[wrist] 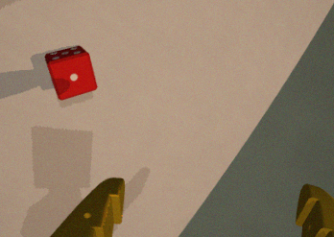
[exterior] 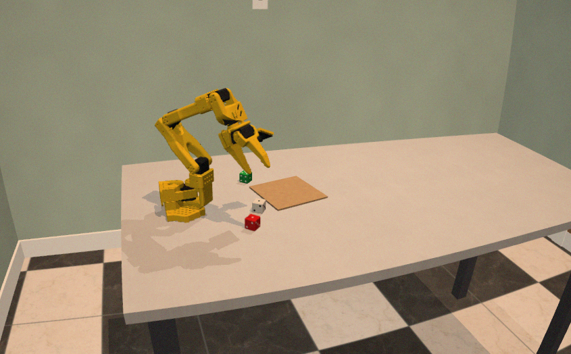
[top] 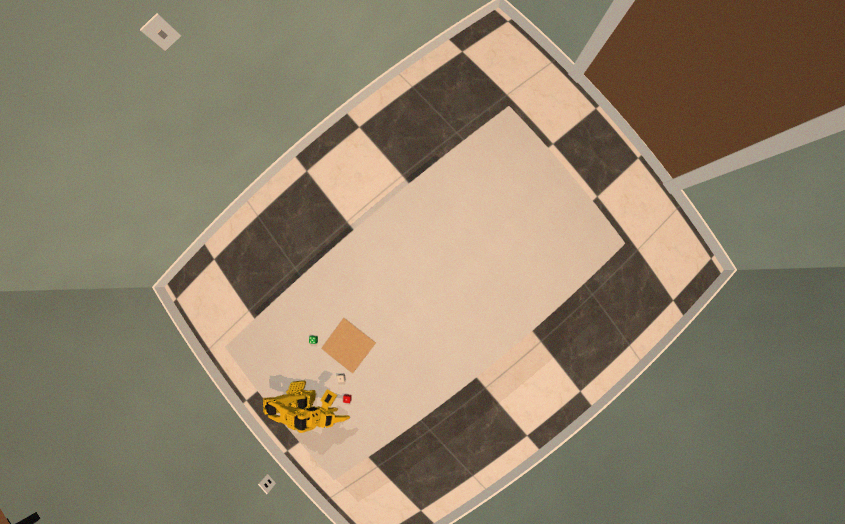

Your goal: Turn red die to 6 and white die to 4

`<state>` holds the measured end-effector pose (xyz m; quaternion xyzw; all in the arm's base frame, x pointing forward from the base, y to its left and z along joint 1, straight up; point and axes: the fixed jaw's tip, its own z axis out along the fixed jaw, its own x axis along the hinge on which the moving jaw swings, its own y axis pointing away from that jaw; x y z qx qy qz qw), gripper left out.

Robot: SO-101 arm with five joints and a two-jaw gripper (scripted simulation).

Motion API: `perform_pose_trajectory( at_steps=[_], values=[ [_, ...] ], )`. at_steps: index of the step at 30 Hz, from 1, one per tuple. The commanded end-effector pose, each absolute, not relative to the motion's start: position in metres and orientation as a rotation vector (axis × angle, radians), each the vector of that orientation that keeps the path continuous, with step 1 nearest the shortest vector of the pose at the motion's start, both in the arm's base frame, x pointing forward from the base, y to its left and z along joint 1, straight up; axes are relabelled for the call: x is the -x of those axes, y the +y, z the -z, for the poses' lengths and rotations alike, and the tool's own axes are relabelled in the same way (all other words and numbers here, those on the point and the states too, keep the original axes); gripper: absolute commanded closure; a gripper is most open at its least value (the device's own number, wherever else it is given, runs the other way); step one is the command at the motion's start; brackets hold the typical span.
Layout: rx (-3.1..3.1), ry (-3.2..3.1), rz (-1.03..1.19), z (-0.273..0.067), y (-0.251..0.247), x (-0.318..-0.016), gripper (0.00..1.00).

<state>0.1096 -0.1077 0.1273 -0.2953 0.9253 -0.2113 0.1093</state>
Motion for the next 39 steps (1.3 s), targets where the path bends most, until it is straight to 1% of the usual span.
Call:
perform_pose_trajectory(
  at_steps=[1,9,11,26,28,39],
  values=[
    [0.74,2.729,0.61,-0.133,-0.108,-0.114,0.69],
    [0.388,2.798,0.49,-0.132,-0.108,-0.12,0.69],
    [0.388,2.798,0.49,-0.132,-0.108,-0.12,0.69],
    [-0.416,2.83,0.248,-0.127,-0.107,-0.135,0.69],
    [-0.416,2.83,0.248,-0.127,-0.107,-0.135,0.69],
    [-0.885,2.766,0.136,-0.123,-0.108,-0.143,0.69]
  ],
)
